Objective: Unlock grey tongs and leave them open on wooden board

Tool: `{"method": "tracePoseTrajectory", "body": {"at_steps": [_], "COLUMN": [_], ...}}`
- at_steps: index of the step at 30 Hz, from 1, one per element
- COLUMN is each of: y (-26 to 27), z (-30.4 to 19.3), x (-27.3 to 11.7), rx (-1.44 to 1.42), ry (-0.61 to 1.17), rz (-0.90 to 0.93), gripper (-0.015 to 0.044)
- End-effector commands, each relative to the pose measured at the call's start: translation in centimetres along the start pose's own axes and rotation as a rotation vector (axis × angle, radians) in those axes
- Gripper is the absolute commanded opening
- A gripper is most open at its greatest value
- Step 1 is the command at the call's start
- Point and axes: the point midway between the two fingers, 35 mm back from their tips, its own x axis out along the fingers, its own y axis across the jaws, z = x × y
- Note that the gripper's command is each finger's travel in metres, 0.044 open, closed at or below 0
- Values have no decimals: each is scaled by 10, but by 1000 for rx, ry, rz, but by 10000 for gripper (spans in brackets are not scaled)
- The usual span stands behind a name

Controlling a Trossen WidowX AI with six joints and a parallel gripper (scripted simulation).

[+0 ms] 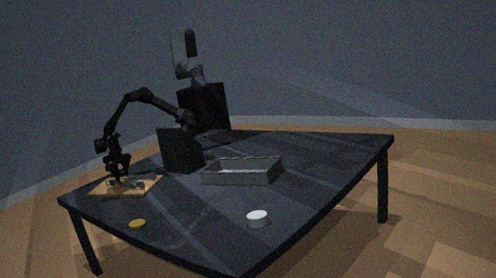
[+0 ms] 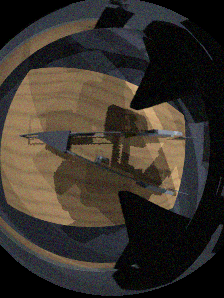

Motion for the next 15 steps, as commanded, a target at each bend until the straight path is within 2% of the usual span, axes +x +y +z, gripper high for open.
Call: {"method": "tracePoseTrajectory", "body": {"at_steps": [1, 10, 15], "y": [-18, -125, -145], "z": [6, 4, 1], "x": [-21, -99, -109], "rx": [0, -2, -1], "ry": [-9, -11, -13], "rz": [2, -4, -7], "gripper": [440, 440, 440]}}
